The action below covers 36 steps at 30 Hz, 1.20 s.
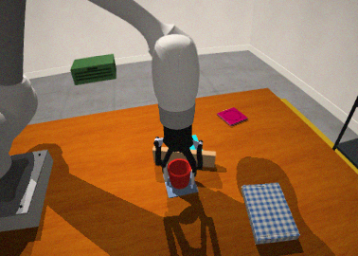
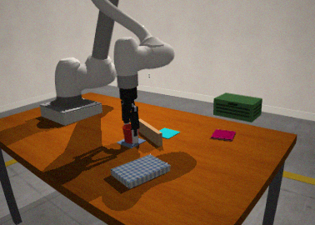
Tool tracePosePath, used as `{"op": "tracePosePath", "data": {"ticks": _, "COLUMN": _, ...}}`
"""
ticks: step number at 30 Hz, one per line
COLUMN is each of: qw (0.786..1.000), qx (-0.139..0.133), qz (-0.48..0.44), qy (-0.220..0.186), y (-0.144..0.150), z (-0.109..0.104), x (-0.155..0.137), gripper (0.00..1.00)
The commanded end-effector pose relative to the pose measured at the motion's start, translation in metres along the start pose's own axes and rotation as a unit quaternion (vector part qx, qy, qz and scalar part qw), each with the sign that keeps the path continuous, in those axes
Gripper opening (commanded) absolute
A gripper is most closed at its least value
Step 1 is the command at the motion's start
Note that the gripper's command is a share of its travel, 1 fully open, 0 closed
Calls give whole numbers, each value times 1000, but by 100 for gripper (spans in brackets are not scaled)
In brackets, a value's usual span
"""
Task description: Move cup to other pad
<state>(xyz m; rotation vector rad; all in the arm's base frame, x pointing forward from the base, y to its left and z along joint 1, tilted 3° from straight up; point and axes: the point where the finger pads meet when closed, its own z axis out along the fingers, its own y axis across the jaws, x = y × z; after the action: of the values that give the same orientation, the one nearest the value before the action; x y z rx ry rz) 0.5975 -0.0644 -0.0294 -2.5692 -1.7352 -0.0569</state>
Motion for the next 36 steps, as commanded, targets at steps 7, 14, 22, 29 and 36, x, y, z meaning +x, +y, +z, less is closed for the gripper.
{"op": "tracePosePath", "data": {"ticks": 7, "qw": 1000, "qx": 0, "qz": 0, "qy": 0, "y": 0, "z": 0, "x": 0, "gripper": 52}}
{"op": "tracePosePath", "data": {"ticks": 14, "qw": 1000, "qx": 0, "qz": 0, "qy": 0, "y": 0, "z": 0, "x": 0, "gripper": 51}}
{"op": "tracePosePath", "data": {"ticks": 22, "qw": 1000, "qx": 0, "qz": 0, "qy": 0, "y": 0, "z": 0, "x": 0, "gripper": 51}}
{"op": "tracePosePath", "data": {"ticks": 29, "qw": 1000, "qx": 0, "qz": 0, "qy": 0, "y": 0, "z": 0, "x": 0, "gripper": 50}}
{"op": "tracePosePath", "data": {"ticks": 36, "qw": 1000, "qx": 0, "qz": 0, "qy": 0, "y": 0, "z": 0, "x": 0, "gripper": 49}}
